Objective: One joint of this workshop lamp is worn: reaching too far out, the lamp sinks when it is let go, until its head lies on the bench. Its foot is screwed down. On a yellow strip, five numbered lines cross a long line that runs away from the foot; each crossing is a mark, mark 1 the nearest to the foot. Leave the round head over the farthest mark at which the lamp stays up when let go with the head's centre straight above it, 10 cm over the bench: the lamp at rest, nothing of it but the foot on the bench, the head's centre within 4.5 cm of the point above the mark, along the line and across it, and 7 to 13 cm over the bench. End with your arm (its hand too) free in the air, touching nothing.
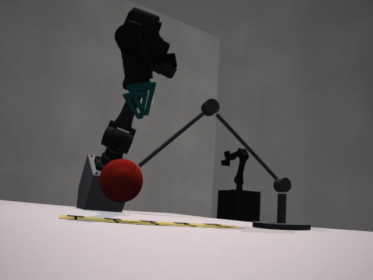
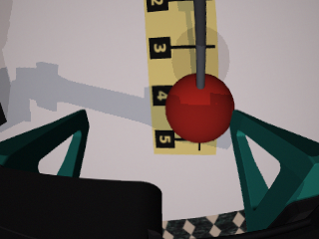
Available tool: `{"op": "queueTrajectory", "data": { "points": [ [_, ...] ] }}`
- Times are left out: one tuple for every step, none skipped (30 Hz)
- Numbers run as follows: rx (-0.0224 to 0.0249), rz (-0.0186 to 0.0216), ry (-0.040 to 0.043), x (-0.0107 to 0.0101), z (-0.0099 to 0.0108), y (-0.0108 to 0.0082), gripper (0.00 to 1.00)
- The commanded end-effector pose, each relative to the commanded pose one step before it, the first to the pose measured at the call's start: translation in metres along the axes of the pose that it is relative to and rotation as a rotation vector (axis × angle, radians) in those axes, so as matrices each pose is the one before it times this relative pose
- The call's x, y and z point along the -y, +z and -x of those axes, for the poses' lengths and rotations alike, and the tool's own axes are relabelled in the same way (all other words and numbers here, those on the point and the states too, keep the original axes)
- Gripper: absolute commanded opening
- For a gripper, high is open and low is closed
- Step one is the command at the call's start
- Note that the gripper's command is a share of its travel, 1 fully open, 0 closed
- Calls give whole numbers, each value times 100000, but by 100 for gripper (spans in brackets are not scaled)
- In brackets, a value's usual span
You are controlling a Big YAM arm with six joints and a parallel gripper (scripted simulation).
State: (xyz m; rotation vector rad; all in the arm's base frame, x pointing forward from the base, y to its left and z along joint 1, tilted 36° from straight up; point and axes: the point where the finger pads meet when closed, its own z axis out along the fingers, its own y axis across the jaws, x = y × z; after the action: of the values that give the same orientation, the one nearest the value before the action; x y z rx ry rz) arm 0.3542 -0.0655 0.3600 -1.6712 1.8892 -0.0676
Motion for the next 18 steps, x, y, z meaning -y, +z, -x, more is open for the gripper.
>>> {"op": "queueTrajectory", "data": {
  "points": [
    [-629,-3311,-2706,1065,762,-2460,100],
    [34,229,271,51,35,-138,100],
    [34,229,271,51,35,-139,100],
    [34,229,271,50,35,-139,100],
    [34,229,271,50,36,-139,100],
    [34,229,271,49,36,-139,100],
    [34,229,271,49,36,-139,100],
    [34,229,271,49,36,-139,100],
    [34,229,271,48,36,-139,100],
    [34,229,271,48,36,-139,100],
    [0,0,0,0,0,0,100],
    [0,0,0,0,0,0,100],
    [5,26,37,-60,10,53,100],
    [5,26,37,-60,10,53,100],
    [5,26,37,-60,10,53,100],
    [5,26,37,-60,10,53,100],
    [5,26,37,-60,10,53,100],
    [5,26,37,-60,10,53,100]
  ]
}}
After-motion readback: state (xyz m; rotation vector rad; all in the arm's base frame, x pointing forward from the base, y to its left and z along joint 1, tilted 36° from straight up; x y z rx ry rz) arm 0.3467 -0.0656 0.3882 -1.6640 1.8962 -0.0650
